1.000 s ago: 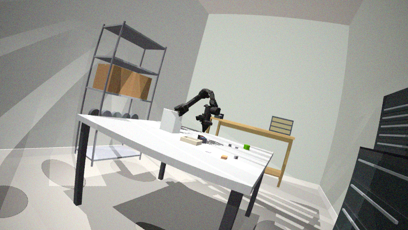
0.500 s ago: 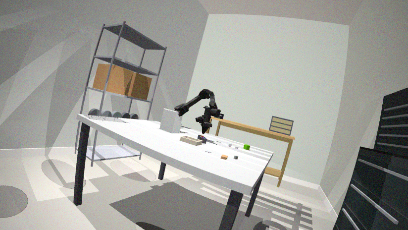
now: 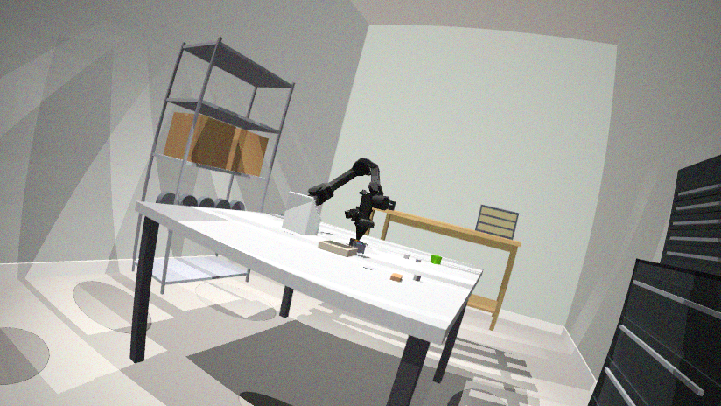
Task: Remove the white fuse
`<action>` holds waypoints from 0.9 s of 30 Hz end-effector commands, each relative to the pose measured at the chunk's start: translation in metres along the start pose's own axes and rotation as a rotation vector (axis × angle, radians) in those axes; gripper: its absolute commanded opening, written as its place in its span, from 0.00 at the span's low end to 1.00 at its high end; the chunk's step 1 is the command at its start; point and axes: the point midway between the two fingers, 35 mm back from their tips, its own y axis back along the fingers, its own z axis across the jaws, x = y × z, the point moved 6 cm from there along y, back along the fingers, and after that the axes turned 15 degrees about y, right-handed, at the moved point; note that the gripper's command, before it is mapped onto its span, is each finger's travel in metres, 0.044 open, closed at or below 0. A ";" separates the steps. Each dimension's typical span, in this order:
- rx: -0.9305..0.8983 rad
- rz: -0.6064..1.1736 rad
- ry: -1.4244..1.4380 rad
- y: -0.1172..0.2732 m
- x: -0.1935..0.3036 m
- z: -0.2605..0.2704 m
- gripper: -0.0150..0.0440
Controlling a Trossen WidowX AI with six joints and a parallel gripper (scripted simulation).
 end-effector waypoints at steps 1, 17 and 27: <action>0.007 0.002 -0.004 -0.004 0.000 -0.001 0.38; 0.007 0.002 -0.004 -0.008 0.000 -0.001 0.38; 0.007 0.003 -0.004 -0.014 0.000 -0.001 0.38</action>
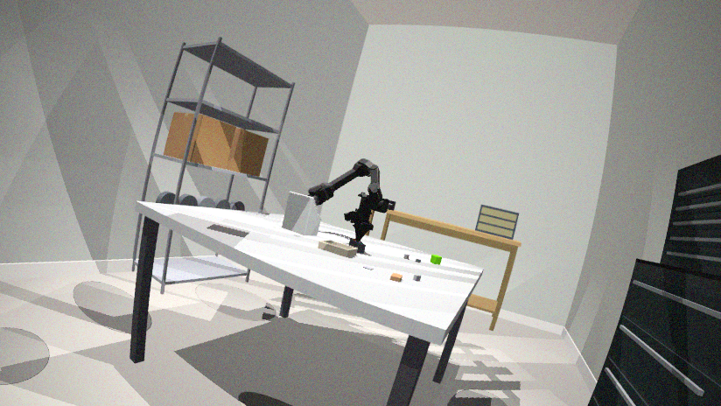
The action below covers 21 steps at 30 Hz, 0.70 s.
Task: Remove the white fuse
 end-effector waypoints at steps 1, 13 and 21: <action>0.004 0.004 -0.002 -0.002 0.000 -0.001 0.38; 0.002 -0.001 -0.001 -0.001 0.000 0.000 0.26; 0.002 -0.001 -0.001 0.001 0.000 0.000 0.25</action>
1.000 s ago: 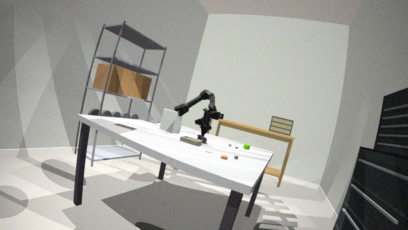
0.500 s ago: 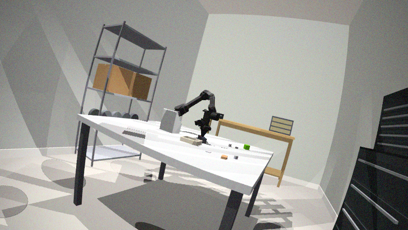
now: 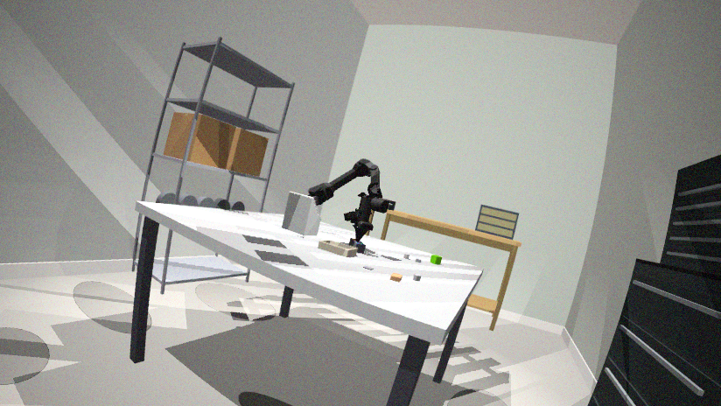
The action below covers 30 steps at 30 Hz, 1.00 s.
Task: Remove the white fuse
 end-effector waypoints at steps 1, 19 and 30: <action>0.001 0.000 0.001 0.002 0.000 0.000 0.25; 0.001 0.000 0.001 0.010 0.000 0.001 0.25; 0.001 0.000 0.001 0.016 0.000 0.001 0.25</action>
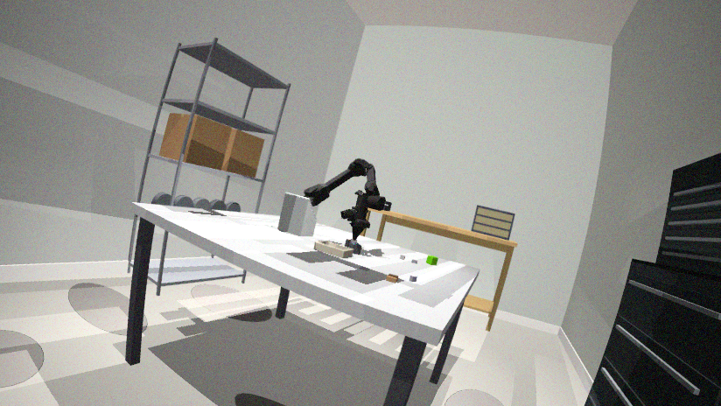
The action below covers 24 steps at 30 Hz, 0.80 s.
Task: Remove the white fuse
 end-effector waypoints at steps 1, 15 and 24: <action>0.001 -0.003 0.002 0.002 0.000 0.000 0.25; 0.001 -0.003 0.002 0.009 0.000 0.000 0.25; 0.002 -0.002 0.002 0.013 0.000 0.000 0.25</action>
